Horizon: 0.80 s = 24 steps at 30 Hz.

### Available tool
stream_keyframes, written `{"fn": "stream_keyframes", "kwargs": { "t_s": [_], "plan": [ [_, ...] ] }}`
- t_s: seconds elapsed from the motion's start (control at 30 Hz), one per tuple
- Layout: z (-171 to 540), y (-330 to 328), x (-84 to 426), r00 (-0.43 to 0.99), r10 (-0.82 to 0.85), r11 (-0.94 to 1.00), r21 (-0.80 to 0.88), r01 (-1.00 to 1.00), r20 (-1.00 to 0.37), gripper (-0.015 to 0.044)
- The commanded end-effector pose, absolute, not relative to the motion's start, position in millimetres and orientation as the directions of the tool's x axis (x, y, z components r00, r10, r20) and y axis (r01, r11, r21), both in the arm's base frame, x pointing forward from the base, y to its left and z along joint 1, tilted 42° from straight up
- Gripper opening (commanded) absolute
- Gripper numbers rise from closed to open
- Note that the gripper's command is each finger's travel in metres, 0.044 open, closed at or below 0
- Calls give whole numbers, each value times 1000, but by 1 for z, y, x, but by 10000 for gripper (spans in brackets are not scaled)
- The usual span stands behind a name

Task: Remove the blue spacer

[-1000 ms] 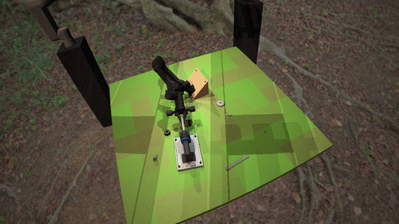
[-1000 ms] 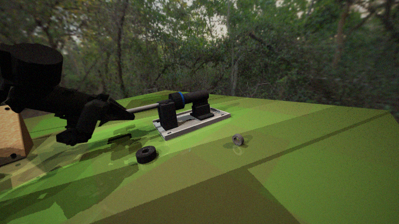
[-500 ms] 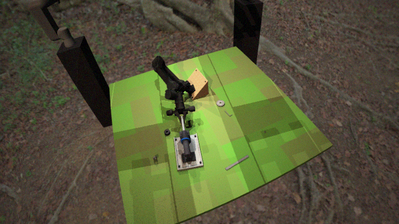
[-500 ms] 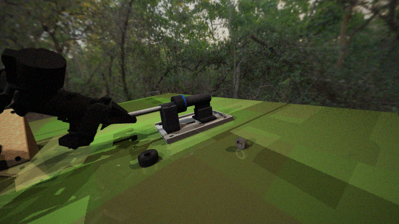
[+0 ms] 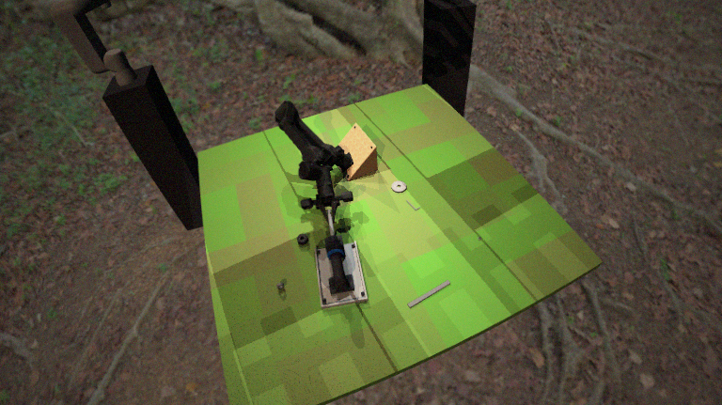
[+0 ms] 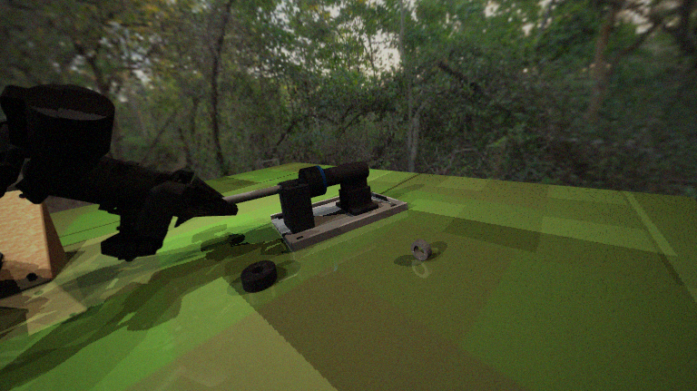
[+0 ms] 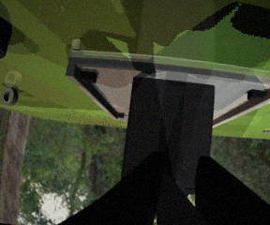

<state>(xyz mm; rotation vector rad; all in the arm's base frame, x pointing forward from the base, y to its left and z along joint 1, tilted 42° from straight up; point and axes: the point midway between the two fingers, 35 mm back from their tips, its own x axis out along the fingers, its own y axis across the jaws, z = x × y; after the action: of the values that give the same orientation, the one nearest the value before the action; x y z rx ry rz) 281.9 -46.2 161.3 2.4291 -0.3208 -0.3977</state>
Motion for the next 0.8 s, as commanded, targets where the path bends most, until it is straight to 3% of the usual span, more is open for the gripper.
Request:
{"fn": "stream_keyframes", "kwargs": {
  "t_s": [0.0, 0.77],
  "plan": [
    [161, -46, 282, 925, -323, -760, 637, -126, -201, 0],
    [161, -46, 279, 925, -323, -760, 637, -126, -201, 0]
  ]
}}
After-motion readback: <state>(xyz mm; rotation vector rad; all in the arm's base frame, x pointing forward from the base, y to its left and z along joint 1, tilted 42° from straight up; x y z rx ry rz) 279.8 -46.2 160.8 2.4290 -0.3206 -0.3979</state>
